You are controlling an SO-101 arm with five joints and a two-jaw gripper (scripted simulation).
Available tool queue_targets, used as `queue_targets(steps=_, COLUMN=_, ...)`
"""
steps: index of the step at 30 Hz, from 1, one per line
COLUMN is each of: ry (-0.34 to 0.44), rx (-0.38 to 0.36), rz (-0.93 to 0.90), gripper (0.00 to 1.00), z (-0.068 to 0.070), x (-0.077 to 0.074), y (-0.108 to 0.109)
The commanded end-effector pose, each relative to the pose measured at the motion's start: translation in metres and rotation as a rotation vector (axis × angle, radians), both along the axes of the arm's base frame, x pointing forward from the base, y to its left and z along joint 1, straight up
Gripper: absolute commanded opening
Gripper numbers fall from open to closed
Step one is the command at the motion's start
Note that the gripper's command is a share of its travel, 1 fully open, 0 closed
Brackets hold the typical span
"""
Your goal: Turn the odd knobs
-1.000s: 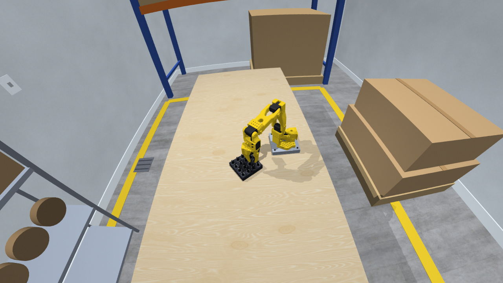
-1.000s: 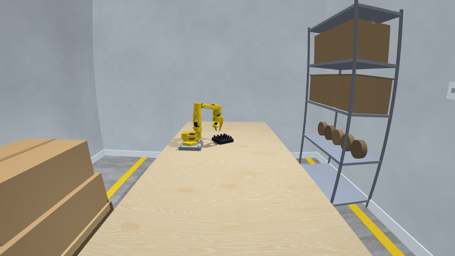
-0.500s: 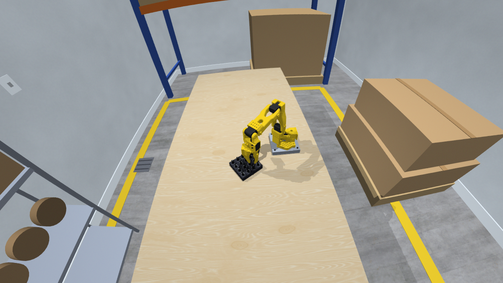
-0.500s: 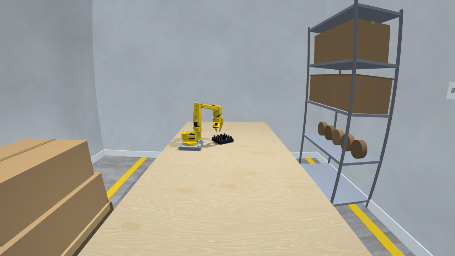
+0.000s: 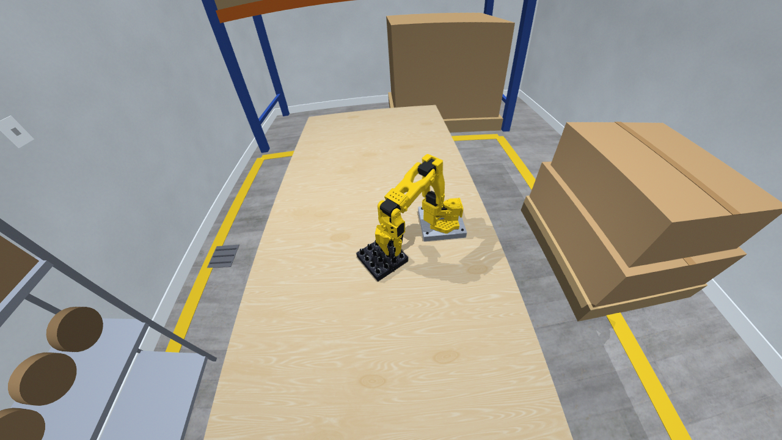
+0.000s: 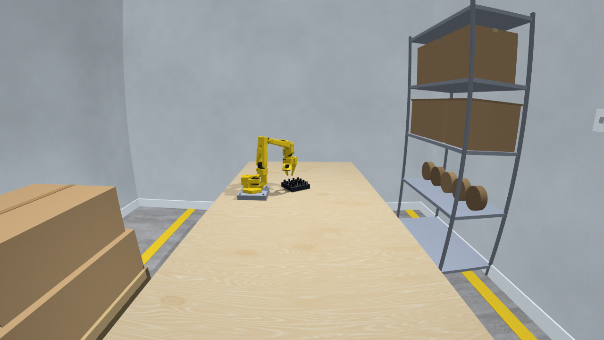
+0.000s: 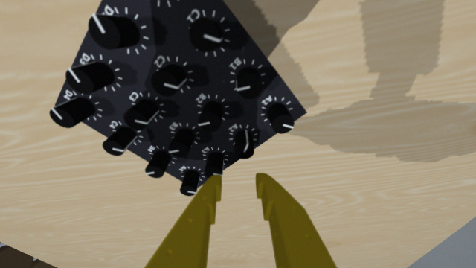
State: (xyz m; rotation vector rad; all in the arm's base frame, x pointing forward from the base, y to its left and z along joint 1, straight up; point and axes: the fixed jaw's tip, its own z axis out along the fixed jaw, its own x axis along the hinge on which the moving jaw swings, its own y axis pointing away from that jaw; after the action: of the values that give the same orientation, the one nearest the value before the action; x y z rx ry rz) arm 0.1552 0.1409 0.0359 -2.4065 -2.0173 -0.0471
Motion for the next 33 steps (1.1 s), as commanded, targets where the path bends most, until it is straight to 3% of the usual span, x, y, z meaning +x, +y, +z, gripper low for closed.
queue_targets(steps=1, ry=0.023, rx=-0.021, rz=0.015, gripper=0.10, z=-0.0064, x=-0.0040, y=-0.0016)
queue_targets(steps=33, ry=0.023, rx=-0.021, rz=0.015, gripper=0.10, z=-0.0129, x=-0.0081, y=-0.0033)
